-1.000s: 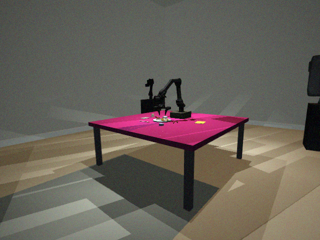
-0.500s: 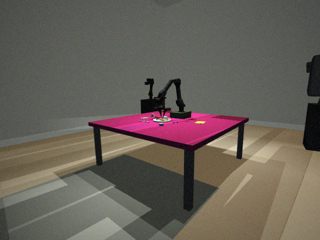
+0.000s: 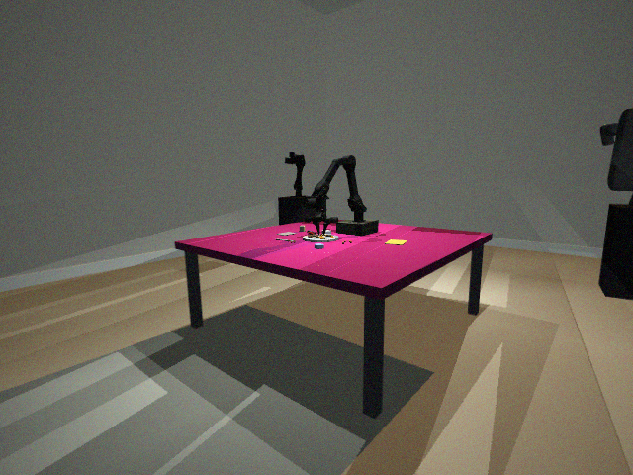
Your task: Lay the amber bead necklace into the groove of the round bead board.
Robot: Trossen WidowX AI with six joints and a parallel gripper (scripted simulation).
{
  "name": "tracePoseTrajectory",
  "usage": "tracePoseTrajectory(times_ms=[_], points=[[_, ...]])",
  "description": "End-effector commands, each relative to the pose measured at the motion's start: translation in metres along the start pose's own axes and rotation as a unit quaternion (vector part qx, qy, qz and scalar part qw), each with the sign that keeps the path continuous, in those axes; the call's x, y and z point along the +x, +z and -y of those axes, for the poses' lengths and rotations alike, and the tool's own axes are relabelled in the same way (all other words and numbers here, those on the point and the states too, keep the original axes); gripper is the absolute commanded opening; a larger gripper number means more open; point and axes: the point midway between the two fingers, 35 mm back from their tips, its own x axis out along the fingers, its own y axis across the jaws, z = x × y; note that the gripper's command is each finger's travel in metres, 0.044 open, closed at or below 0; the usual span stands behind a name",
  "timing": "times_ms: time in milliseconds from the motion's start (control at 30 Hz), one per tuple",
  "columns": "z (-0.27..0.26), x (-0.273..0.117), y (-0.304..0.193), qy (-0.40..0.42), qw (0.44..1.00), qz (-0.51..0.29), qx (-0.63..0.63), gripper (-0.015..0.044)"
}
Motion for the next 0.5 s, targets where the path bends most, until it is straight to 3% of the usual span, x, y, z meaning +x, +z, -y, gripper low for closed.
tracePoseTrajectory(times_ms=[0, 133, 467], points=[[0.0, 0.0, 0.0, 0.0, 1.0, 0.0, 0.0, 0.0094], [0.0, 0.0, 0.0, 0.0, 1.0, 0.0, 0.0, 0.0], [0.0, 0.0, 0.0, 0.0, 1.0, 0.0, 0.0, 0.0]])
